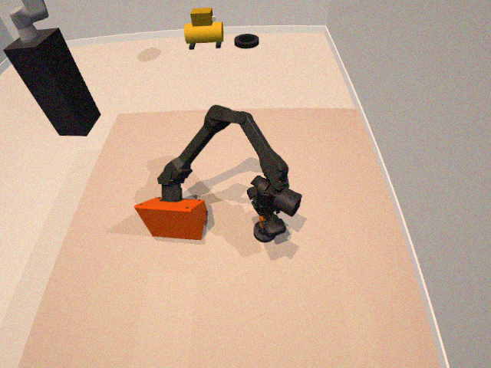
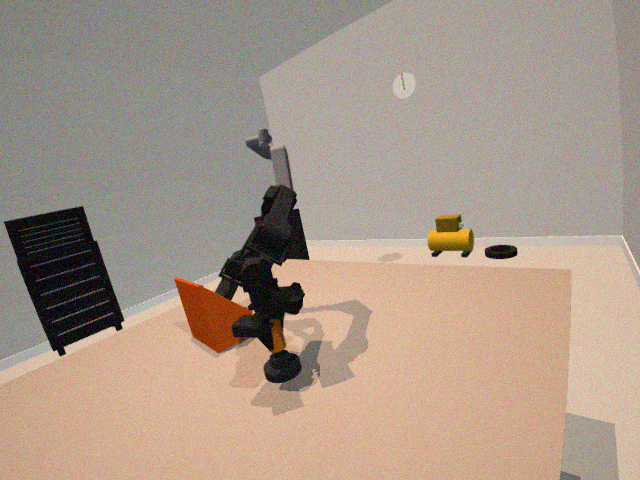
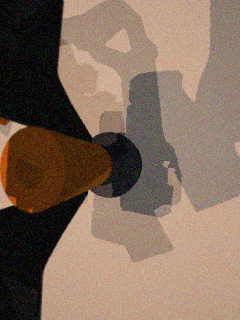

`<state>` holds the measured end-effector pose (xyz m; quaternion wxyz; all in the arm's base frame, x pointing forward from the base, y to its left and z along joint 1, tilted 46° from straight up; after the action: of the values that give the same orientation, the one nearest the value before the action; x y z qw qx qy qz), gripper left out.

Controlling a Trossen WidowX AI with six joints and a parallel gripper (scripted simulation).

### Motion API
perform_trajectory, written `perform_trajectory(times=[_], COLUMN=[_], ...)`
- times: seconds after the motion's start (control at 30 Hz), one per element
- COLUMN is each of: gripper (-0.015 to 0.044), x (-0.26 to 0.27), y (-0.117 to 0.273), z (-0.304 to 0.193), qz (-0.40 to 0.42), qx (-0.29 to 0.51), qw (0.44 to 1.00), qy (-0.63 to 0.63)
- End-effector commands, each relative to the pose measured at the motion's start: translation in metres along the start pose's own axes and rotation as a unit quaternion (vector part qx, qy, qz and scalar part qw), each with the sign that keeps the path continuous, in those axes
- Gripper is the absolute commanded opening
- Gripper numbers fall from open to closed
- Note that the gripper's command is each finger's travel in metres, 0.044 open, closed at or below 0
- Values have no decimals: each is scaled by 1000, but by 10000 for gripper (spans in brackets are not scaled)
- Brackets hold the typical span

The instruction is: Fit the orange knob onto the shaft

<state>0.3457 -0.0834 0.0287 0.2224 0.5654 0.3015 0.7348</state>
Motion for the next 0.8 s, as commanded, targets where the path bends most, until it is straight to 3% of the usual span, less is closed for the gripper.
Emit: perform_trajectory(times=[0.0, 0.13, 0.77], gripper=[0, 0, 0], x=[1, 0, -1], y=[3, 3, -2], z=[2, 2, 0], qz=[-1, -1, -1], qx=[-3, -3, -3], qw=[999, 995, 995], qy=[39, 100, 100])
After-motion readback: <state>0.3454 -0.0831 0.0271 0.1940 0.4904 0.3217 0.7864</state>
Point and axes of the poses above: the point midway between the two fingers, 35 mm back from their tips, its own y axis back along the fingers, its own x axis across the jaws, z = x × y, the point moved 8 cm from there along y, back along the fingers, and after that the axes turned 13 degrees about -y, right-handed, at the moved point
